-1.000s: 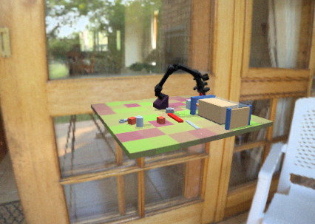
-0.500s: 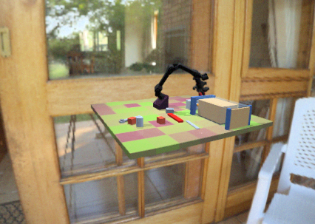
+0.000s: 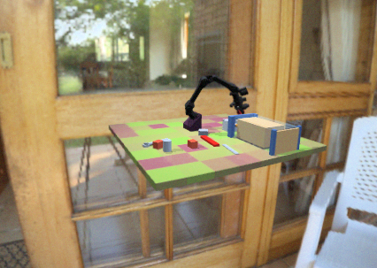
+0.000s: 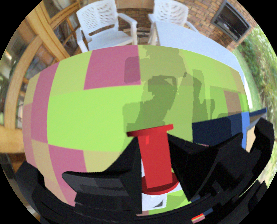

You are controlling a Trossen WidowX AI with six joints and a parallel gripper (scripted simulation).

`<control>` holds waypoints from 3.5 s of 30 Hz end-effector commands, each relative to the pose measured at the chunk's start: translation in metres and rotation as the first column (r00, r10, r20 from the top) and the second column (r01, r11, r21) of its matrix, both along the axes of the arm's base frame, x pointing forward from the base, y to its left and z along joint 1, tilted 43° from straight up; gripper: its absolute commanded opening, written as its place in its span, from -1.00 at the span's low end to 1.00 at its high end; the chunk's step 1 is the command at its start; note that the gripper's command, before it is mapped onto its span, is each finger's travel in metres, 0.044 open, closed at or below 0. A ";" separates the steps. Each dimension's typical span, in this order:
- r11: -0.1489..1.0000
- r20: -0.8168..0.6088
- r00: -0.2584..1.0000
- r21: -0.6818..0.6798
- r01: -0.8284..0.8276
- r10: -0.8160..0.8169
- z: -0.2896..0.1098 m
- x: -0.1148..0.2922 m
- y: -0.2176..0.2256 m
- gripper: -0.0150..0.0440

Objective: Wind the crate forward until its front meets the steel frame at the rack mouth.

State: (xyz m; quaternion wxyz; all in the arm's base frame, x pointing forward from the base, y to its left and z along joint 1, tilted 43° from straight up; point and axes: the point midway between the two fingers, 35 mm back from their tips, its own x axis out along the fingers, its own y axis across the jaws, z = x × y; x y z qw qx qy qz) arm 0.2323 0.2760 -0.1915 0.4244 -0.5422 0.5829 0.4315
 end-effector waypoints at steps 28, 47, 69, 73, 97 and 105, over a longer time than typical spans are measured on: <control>1.000 -0.057 0.998 -0.006 -0.013 0.012 0.010 -0.068 -0.004 -0.49; 1.000 -0.059 0.998 -0.007 -0.013 0.012 0.022 -0.092 -0.015 -0.49; 1.000 -0.060 0.998 -0.008 -0.013 0.012 0.041 -0.111 -0.034 -0.49; 1.000 -0.061 0.998 -0.009 -0.013 0.012 0.044 -0.114 -0.038 -0.49; 1.000 -0.061 0.998 -0.011 -0.013 0.012 0.068 -0.122 -0.064 -0.49; 1.000 -0.062 0.998 -0.012 -0.013 0.012 0.075 -0.122 -0.074 -0.49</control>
